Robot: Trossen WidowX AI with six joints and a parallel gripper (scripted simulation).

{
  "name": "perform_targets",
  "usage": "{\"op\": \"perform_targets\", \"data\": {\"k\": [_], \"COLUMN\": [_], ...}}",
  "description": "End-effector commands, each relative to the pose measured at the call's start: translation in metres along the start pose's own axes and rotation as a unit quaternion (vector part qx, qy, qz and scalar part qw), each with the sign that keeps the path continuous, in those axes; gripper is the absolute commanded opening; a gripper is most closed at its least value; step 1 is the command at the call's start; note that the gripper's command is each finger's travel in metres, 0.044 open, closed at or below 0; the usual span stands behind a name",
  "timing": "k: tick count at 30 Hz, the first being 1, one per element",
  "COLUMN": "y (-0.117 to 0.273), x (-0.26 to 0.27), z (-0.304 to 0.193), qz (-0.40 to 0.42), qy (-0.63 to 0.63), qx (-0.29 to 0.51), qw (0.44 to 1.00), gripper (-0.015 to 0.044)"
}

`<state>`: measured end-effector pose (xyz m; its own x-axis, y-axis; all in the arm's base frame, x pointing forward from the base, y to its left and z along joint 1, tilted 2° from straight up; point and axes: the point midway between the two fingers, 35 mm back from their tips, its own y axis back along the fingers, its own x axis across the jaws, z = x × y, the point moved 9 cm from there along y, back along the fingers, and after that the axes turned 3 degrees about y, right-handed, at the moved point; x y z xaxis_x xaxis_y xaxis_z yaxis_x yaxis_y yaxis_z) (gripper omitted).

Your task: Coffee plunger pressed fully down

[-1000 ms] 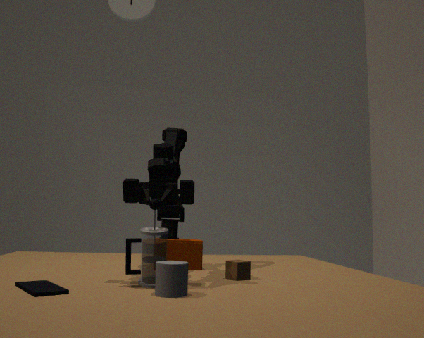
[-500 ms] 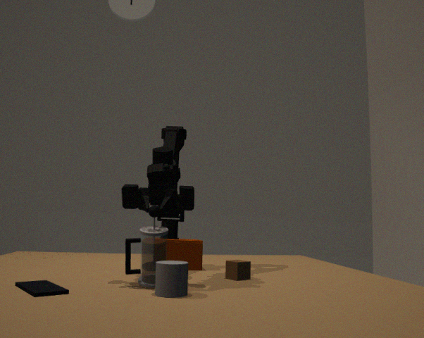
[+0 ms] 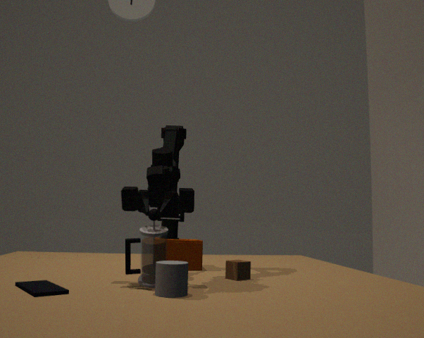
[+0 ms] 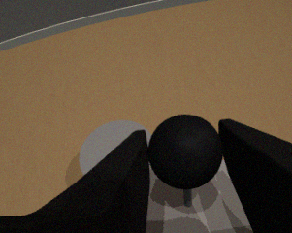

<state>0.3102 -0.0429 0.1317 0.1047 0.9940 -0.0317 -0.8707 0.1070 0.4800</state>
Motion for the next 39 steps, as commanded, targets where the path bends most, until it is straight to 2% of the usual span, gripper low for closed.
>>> {"op": "perform_targets", "data": {"k": [1, 39], "y": [-0.0039, -0.0107], "x": [0.0006, 0.0006], "z": [-0.0074, -0.0026], "qz": [0.000, 0.000], "qy": [-0.002, -0.002], "qx": [0.019, 0.018], "qw": [1.000, 1.000], "gripper": [0.0117, 0.0117]}}
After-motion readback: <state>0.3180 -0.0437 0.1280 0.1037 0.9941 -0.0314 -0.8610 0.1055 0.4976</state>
